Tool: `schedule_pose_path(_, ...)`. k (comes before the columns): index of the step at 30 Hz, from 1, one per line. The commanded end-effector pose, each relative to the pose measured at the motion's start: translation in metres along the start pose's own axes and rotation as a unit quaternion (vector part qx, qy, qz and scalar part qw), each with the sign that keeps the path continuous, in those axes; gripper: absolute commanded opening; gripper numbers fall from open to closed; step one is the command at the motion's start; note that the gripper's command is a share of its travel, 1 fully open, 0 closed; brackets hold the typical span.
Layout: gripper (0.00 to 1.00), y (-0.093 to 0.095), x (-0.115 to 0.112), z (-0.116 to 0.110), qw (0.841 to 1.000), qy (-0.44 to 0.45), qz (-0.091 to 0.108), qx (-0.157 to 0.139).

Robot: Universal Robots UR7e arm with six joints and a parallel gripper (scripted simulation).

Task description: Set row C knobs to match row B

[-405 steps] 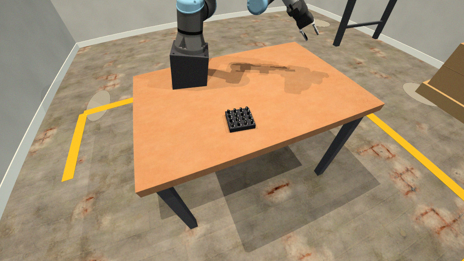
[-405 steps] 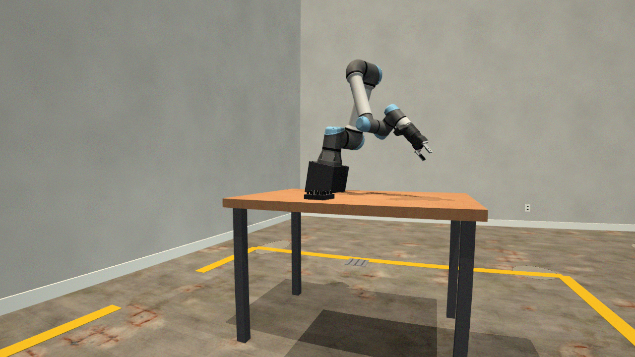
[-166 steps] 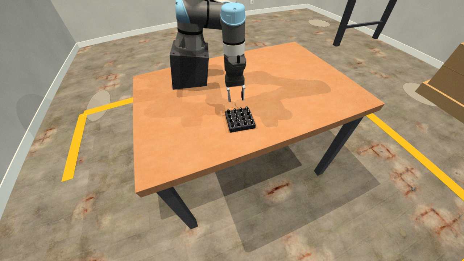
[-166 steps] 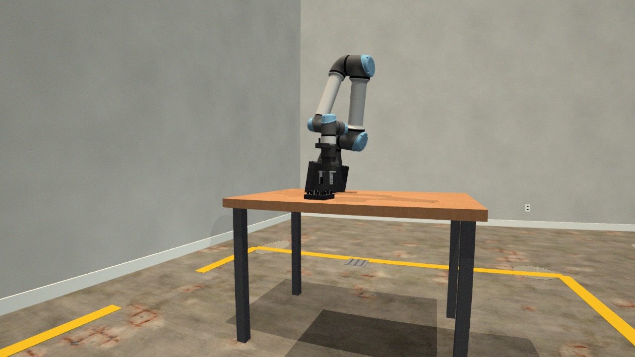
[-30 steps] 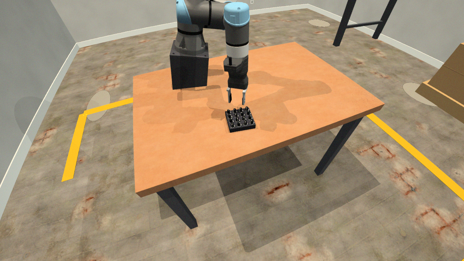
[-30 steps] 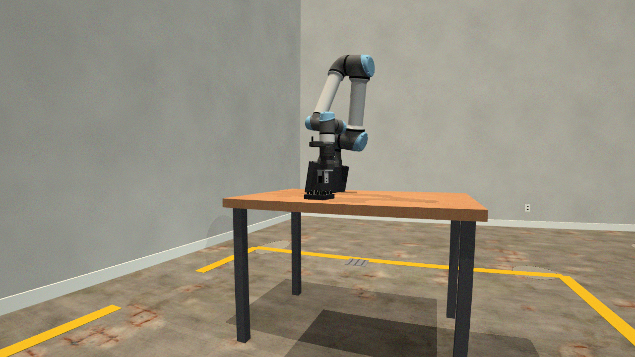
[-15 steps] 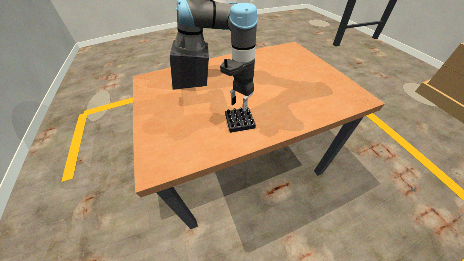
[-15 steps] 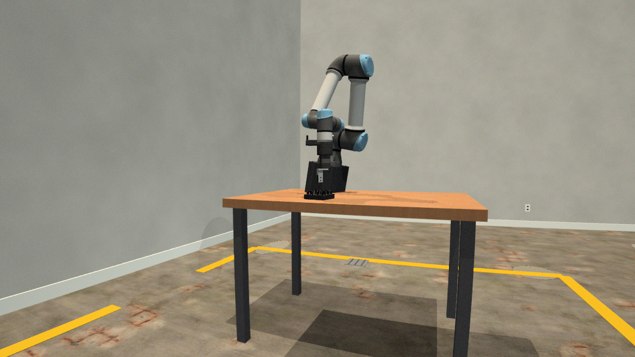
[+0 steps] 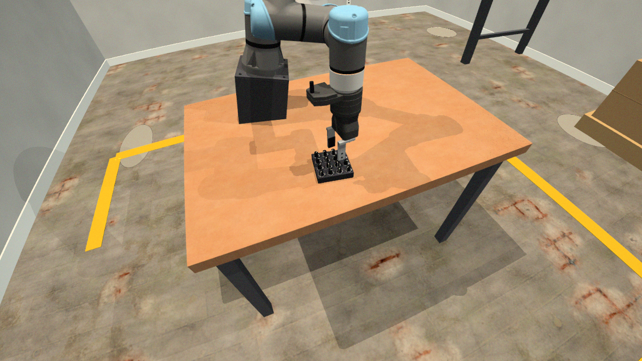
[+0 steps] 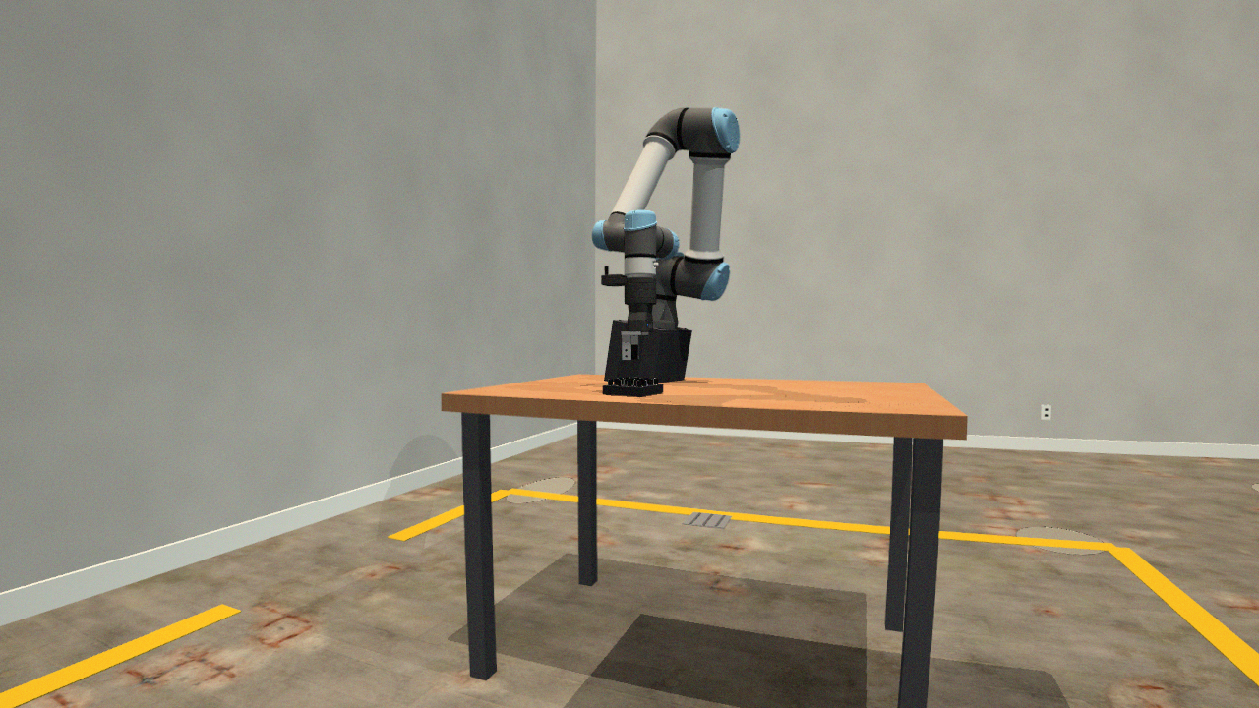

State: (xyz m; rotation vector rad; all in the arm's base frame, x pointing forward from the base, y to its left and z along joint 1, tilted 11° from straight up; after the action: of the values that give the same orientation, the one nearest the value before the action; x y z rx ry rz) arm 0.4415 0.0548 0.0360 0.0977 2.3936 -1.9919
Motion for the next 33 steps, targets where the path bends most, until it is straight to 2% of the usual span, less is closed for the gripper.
schedule_pose_path(1,1.00,-0.0019,-0.0098,-0.0016,0.998,0.066,-0.001,0.003)
schedule_pose_path(11,1.00,-0.0032,-0.0169,-0.0032,0.993,0.116,-0.001,0.003)
schedule_pose_path(20,1.00,-0.0034,-0.0179,-0.0035,0.992,0.123,-0.001,0.003)
schedule_pose_path(21,0.46,-0.0034,-0.0179,-0.0035,0.992,0.123,-0.001,0.003)
schedule_pose_path(33,0.46,-0.0034,-0.0179,-0.0035,0.992,0.123,-0.001,0.003)
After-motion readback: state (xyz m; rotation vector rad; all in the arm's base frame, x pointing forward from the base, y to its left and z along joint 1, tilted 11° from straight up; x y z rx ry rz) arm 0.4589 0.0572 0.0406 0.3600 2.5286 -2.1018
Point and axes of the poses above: the point where the finger pads meet when closed, its own y axis out along the fingers, its own x axis across the jaws, z = x × y, the point moved 7 cm from there along -y, back along the fingers, and after that the axes turned 1 degree about y, right-handed, at the moved point
